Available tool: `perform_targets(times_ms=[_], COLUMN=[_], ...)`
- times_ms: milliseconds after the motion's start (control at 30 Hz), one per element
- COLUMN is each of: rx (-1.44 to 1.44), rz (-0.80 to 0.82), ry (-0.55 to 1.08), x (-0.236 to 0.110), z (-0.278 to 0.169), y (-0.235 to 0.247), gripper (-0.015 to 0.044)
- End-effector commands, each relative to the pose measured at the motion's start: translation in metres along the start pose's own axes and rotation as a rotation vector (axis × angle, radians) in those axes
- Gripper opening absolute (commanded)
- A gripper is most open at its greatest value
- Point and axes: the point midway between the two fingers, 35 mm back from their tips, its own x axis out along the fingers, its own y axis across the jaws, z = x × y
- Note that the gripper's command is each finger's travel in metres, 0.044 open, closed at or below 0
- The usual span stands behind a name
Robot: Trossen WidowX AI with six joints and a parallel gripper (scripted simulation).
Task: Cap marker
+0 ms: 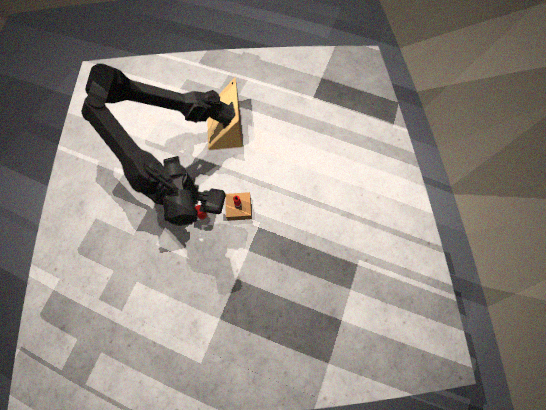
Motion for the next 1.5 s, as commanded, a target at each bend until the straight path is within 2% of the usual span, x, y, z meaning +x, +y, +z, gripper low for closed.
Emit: perform_targets(times_ms=[0,1133,1267,1467], rx=[-0.008,-0.007,-0.007,-0.007], rz=[-0.006,-0.009,-0.009,-0.009], ry=[0.004,0.003,0.003,0.003], x=[0.006,0.058,0.058,0.058], z=[-0.002,-0.003,-0.003,-0.003], y=[0.0,-0.001,0.0,0.0], gripper=[0.0249,0.0249,0.0144,0.0104])
